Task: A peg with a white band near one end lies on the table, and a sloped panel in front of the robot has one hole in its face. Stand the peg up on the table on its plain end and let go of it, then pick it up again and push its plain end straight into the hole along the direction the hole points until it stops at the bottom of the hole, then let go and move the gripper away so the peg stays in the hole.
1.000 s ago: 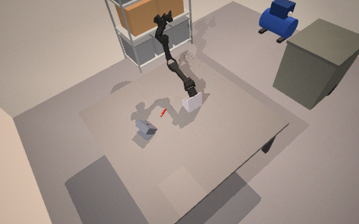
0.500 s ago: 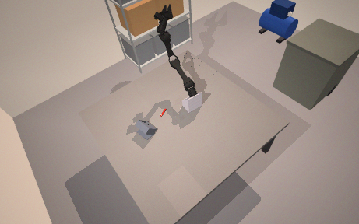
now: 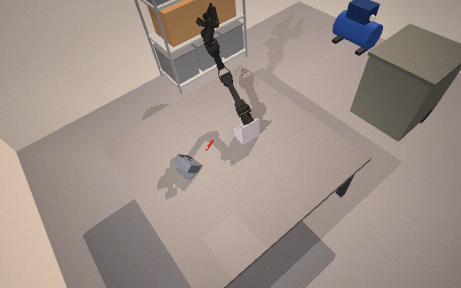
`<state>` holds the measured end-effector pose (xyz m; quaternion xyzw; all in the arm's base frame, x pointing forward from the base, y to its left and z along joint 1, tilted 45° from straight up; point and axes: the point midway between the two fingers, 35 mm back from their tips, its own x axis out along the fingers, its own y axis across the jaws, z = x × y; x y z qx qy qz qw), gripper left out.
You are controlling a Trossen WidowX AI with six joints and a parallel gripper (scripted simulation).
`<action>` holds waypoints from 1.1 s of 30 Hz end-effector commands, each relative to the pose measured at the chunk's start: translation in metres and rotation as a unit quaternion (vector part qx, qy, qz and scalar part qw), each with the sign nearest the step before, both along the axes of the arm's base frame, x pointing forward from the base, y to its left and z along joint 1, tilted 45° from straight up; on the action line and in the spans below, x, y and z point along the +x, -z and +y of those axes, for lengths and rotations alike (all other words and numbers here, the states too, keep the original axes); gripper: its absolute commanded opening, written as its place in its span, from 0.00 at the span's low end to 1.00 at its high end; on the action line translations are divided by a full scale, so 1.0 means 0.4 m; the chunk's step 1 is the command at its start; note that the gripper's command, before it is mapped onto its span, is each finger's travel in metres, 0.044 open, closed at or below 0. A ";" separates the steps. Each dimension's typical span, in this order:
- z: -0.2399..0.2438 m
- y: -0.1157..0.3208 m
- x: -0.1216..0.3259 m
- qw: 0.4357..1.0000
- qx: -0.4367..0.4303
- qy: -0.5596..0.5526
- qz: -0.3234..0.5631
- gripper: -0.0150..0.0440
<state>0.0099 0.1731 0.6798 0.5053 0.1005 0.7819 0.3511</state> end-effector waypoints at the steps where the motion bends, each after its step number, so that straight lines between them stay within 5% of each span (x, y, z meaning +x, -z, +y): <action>1: 0.045 0.022 0.057 0.999 -0.018 0.040 0.017 1.00; 33: 0.213 0.345 0.545 0.896 -0.219 0.374 0.099 1.00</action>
